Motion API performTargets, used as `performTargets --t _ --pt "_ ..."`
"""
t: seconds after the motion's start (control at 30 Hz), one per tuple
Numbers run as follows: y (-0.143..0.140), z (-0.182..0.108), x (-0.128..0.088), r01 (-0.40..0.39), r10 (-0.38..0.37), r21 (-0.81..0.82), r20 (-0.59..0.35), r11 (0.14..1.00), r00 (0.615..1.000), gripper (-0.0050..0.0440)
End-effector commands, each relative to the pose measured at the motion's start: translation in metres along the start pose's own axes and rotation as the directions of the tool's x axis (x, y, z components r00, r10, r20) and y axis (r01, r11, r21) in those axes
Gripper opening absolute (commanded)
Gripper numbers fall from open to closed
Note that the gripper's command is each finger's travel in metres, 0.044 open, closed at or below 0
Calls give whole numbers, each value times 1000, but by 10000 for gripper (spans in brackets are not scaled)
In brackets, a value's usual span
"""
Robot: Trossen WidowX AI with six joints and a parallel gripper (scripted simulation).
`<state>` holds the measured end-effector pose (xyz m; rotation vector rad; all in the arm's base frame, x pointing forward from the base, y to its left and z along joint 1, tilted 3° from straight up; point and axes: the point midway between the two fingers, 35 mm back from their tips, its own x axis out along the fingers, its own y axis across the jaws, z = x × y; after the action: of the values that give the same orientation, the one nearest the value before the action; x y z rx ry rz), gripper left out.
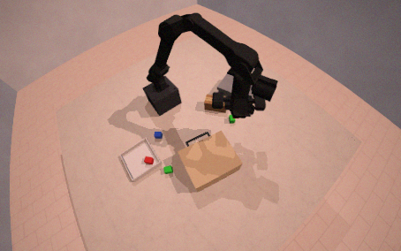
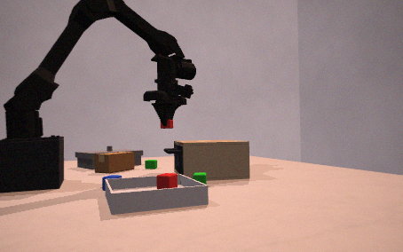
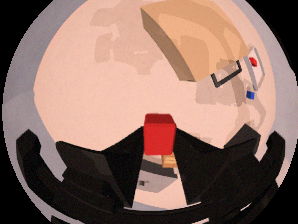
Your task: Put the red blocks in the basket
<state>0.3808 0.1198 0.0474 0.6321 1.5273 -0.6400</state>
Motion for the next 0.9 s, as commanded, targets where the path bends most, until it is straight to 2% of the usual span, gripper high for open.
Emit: performTargets --t 0.0,0.07,0.13,0.27,0.4,0.53,0.63,0.7,0.83,0.87 --pt "-22 37 -1 3 -3 126 1 992 1000 0" --pt "-27 50 -1 3 -3 126 1 992 1000 0" --pt "-27 50 -1 3 -3 126 1 992 1000 0" --pt "-53 81 -2 2 -3 368 1 930 1000 0" --pt "-73 106 -2 2 -3 368 1 930 1000 0" --pt "-104 132 -2 2 -3 588 1 809 1000 0" --pt "-127 151 -2 2 -3 588 1 809 1000 0" --pt "-127 151 -2 2 -3 588 1 809 1000 0" --pt "-162 171 -2 1 -3 771 1 637 1000 0" --pt "-170 176 -2 1 -3 771 1 637 1000 0"
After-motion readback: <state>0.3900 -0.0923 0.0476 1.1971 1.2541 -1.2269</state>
